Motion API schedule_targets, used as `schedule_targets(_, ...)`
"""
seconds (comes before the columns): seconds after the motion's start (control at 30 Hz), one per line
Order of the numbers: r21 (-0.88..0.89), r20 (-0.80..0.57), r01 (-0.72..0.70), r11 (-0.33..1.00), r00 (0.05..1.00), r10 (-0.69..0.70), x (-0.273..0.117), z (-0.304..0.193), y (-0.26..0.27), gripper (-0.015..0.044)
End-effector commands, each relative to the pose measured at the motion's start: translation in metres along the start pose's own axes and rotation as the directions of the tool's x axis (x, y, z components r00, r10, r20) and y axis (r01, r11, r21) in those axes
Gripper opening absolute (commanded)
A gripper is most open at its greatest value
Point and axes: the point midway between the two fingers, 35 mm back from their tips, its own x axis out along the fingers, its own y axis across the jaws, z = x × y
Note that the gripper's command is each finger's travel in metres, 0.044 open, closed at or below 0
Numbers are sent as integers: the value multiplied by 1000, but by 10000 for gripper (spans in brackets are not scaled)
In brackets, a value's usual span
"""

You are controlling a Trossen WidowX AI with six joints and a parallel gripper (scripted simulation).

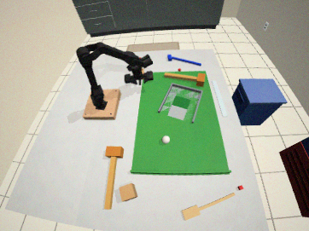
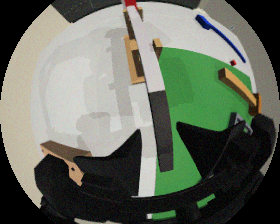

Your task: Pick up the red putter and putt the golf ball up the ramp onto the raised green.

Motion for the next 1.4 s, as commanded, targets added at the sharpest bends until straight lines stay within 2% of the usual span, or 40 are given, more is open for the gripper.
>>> schedule_targets(0.0, 0, 0, 0, 1000, 1000, 0, 0, 0, 0, 151)
schedule_targets(0.13, 0, 0, 0, 1000, 1000, 0, 0, 0, 0, 46)
schedule_targets(0.33, 0, 0, 0, 1000, 1000, 0, -1, 0, 0, 0)
schedule_targets(0.5, 0, 1, 0, 1000, 1000, 0, -18, 7, -3, 0)
schedule_targets(0.93, 1, 1, -2, 1000, 1000, 2, -93, 25, -1, 0)
schedule_targets(1.07, 2, -6, -4, 1000, 1000, 4, -89, 23, -3, 0)
schedule_targets(1.37, 223, -35, 35, 974, 999, -28, -103, -20, -20, 0)
